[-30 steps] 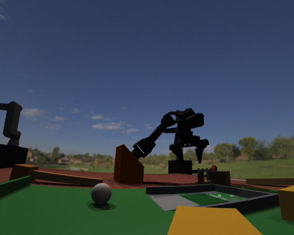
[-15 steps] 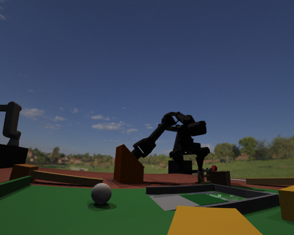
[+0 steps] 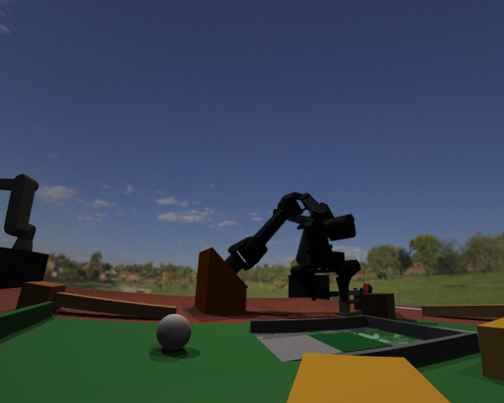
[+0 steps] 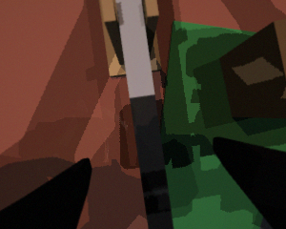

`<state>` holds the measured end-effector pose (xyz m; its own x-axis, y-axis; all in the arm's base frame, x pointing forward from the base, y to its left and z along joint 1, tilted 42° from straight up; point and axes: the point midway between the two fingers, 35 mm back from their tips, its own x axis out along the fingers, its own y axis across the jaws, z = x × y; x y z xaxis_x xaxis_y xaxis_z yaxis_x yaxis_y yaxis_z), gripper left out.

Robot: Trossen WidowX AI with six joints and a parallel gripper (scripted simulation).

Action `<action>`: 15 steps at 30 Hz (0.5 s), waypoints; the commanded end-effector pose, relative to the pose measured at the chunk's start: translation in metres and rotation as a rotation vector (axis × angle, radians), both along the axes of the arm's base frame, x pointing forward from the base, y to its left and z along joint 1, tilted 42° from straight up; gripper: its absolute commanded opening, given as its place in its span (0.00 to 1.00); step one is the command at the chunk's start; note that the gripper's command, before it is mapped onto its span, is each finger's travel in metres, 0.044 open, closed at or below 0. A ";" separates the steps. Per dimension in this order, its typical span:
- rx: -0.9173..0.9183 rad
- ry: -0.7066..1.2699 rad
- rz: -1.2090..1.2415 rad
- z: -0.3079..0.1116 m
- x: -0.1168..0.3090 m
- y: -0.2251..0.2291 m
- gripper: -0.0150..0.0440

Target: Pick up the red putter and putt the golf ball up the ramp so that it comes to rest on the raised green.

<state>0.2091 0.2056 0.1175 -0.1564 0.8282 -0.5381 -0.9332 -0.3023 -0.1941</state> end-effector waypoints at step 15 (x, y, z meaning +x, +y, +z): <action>0.000 0.004 0.000 -0.010 -0.002 0.008 0.87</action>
